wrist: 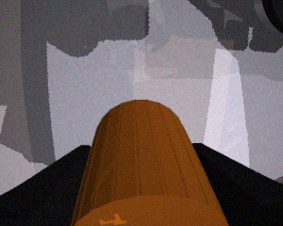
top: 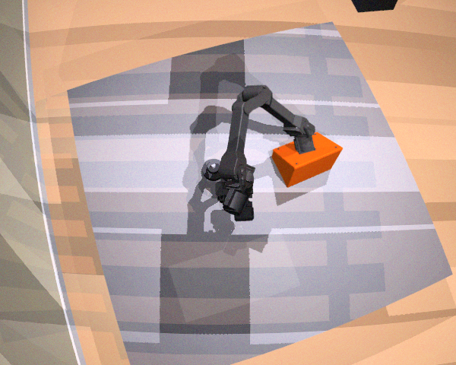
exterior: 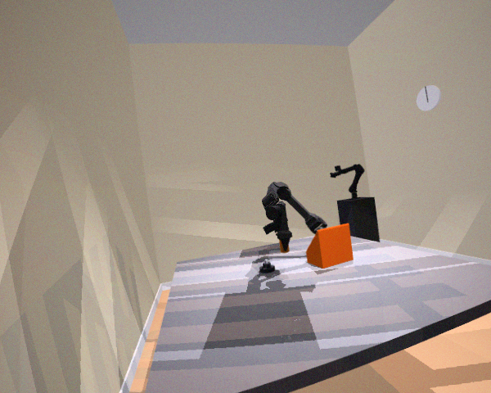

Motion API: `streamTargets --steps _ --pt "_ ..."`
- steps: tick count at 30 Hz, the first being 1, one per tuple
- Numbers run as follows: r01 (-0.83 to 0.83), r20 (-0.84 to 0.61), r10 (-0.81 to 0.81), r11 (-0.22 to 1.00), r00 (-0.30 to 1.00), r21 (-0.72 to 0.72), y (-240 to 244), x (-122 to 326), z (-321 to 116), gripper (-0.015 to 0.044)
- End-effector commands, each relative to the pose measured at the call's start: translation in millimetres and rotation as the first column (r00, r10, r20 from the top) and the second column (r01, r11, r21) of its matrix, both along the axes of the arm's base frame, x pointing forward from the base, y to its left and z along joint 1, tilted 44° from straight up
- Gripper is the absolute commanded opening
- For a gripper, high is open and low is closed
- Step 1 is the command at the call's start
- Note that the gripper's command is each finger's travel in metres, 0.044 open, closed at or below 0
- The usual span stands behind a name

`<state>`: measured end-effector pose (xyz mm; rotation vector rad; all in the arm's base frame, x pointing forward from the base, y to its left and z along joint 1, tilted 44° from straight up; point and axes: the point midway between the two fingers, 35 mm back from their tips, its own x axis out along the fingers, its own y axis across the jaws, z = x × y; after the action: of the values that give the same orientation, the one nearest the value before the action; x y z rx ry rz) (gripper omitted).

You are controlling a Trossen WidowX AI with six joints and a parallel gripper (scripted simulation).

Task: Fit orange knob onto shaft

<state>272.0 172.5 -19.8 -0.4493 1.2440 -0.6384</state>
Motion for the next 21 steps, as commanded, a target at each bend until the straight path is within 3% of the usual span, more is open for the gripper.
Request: streamTargets --steps 1,21 --pt "0.006 -0.001 -0.006 1.0 1.0 0.005 1.5 -0.1 3.9 0.0" --pt "0.002 -0.013 -0.001 1.0 1.0 0.028 -41.7 30.8 32.4 0.0"
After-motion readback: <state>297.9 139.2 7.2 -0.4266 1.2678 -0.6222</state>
